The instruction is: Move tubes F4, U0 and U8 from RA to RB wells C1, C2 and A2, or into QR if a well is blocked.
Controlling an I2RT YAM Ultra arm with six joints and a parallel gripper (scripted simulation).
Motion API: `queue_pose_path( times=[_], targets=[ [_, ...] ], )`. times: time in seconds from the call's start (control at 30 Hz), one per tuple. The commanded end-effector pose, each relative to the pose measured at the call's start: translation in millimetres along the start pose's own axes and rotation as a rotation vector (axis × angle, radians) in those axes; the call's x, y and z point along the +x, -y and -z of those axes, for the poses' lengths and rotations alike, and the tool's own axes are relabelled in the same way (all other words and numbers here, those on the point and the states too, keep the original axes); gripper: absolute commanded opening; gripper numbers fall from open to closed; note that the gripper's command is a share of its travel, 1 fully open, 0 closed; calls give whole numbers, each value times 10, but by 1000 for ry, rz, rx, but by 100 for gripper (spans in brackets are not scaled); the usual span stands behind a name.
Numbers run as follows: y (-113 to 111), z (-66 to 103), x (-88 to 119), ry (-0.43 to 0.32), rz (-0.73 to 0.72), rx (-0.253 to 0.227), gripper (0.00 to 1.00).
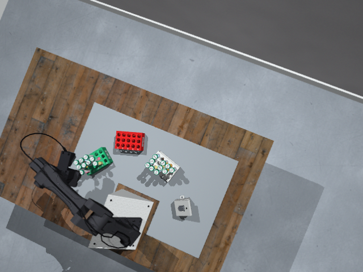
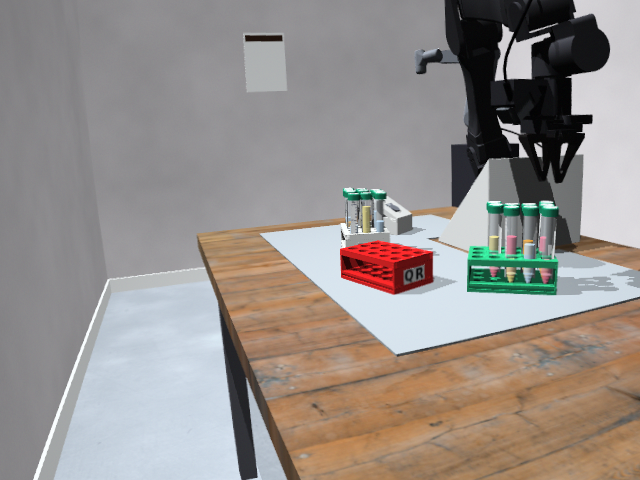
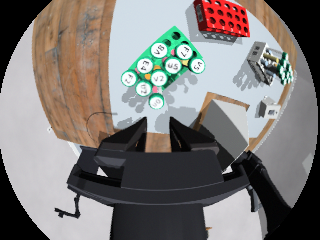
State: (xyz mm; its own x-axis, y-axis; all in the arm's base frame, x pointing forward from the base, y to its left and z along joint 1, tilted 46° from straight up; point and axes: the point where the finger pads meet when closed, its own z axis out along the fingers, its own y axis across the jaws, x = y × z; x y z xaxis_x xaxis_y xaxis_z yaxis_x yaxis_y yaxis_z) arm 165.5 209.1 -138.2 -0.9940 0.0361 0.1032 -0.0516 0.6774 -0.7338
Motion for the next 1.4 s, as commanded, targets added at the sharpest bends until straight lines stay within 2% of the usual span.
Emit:
queue_pose_path(
  times=[0.0, 0.07, 0.1, 0.13, 0.33, 0.43, 0.5, 0.7, 0.9, 0.97, 1.2, 1.23, 1.37],
  targets=[
    [-43, -65, -78, 30, -1, -21, 30],
    [-43, -65, -78, 30, -1, -21, 30],
    [-95, 12, -108, 47, -4, -47, 30],
    [-54, -82, -70, 36, 3, -22, 30],
    [-48, -256, -71, 25, 3, -9, 30],
    [-61, -217, -70, 40, 6, -25, 30],
    [-151, -107, -140, 58, -6, -62, 30],
    [-68, -187, -95, 45, 0, -38, 30],
    [-33, -201, -100, 41, -5, -40, 30],
    [-65, -164, -132, 47, -10, -55, 30],
    [-32, -212, -90, 45, -2, -39, 30],
    [-78, -159, -130, 53, -9, -59, 30],
    [-21, -230, -101, 41, -5, -40, 30]
  ],
)
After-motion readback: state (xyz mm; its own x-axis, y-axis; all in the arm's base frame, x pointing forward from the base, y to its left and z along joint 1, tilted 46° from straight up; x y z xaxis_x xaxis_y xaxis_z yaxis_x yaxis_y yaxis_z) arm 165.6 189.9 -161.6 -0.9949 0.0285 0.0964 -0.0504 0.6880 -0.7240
